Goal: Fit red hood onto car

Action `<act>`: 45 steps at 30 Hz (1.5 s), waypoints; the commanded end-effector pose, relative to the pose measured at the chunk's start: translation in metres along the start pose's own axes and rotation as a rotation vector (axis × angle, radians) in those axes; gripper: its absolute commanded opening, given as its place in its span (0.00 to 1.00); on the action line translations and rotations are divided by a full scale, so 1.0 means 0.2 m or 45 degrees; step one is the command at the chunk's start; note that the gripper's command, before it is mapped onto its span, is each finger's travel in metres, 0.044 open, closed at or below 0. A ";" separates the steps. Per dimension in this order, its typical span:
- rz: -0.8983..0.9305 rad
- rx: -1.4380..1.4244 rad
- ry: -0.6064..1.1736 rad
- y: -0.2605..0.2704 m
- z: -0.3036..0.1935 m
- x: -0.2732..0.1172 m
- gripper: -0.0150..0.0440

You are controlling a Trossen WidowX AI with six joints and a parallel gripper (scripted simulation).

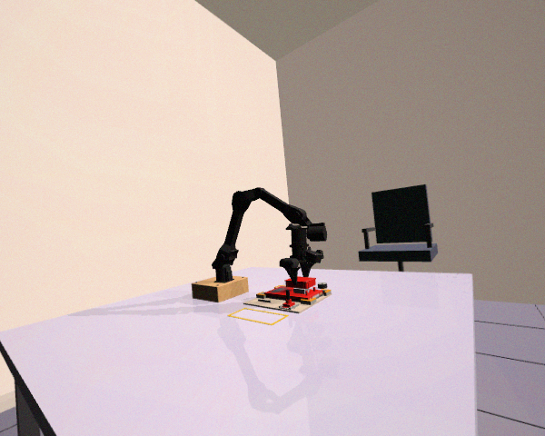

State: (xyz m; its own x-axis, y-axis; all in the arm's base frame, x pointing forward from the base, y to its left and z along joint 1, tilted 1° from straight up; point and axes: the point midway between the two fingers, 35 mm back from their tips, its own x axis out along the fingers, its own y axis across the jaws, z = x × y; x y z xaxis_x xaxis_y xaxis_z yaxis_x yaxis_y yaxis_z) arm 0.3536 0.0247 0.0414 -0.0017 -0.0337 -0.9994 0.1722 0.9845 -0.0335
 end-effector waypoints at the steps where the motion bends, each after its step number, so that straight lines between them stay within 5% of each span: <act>1: -0.005 0.005 0.000 0.00 0.00 0.01 0.25; 45: -0.005 0.005 0.000 0.00 0.01 0.08 0.25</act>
State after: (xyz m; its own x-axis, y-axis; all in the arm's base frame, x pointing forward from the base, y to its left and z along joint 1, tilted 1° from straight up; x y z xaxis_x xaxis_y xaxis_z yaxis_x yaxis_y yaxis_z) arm 0.3550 0.0240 0.0308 0.0018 -0.0350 -0.9994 0.1739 0.9842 -0.0341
